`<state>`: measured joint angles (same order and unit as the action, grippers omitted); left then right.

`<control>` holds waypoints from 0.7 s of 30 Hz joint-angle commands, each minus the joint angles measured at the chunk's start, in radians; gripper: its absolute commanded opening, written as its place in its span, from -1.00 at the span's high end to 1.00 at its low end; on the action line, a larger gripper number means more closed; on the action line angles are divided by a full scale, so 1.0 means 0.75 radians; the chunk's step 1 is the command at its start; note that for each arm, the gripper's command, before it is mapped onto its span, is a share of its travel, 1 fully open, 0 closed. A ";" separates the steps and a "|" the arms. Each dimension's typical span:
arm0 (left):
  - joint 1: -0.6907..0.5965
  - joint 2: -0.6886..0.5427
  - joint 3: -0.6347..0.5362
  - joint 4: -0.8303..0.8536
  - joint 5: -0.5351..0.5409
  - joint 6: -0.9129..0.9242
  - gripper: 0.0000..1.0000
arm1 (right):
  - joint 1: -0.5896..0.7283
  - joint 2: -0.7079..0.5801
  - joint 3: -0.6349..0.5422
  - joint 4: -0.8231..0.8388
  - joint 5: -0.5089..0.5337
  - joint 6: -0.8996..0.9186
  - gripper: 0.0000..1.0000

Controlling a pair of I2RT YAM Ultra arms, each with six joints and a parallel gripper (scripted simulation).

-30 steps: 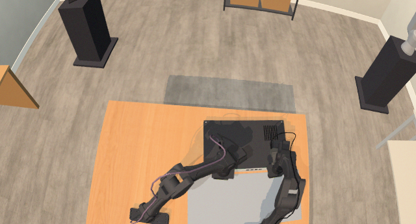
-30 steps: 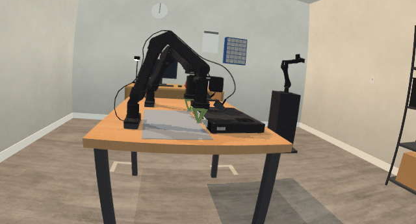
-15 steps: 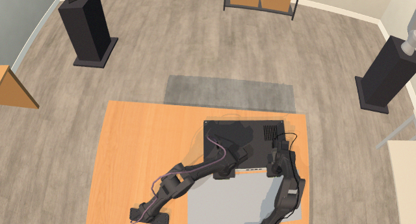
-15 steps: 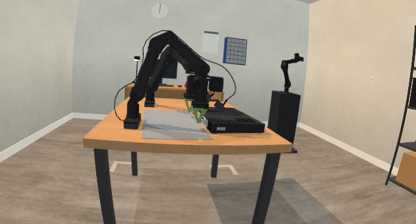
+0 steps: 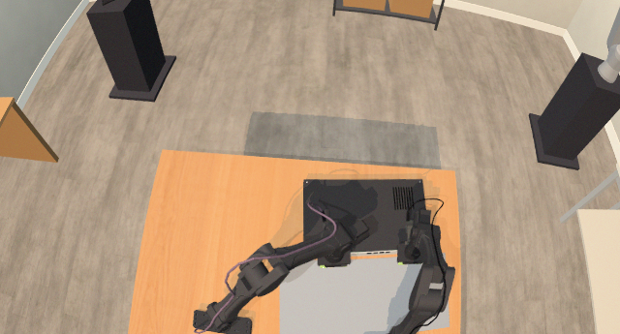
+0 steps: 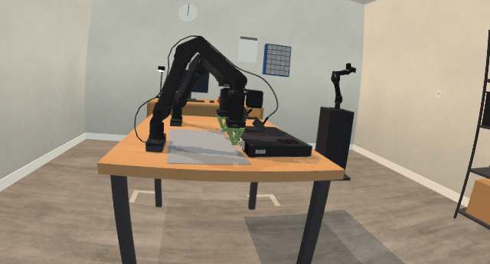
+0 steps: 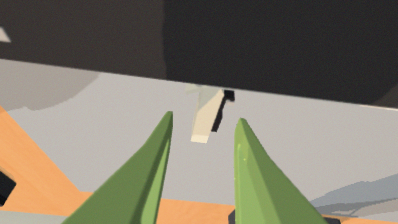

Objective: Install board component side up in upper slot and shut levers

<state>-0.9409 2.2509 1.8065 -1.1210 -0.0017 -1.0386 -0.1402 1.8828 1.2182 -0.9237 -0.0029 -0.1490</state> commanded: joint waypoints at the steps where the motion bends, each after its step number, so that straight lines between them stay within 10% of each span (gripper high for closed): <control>1: 0.013 -0.053 0.009 0.016 -0.024 -0.005 0.16 | 0.013 -0.067 0.046 -0.015 -0.010 0.012 0.16; 10: 0.017 -0.084 0.051 -0.053 -0.024 -0.002 0.16 | 0.013 -0.101 0.091 -0.085 -0.010 0.007 0.16; 13: 0.007 -0.092 0.067 -0.076 -0.024 -0.010 0.16 | -0.015 -0.119 0.122 -0.133 -0.009 -0.015 -0.28; 15: 0.006 -0.071 0.098 -0.097 -0.024 -0.016 -0.28 | -0.017 -0.132 0.151 -0.174 -0.008 -0.016 -0.28; 21: 0.015 -0.087 0.207 -0.211 -0.024 -0.013 -0.28 | -0.007 -0.154 0.239 -0.292 -0.007 -0.009 -0.28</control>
<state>-0.9409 2.2097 1.8980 -1.2079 -0.0044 -1.0424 -0.1448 1.8038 1.3540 -1.0790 -0.0029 -0.1535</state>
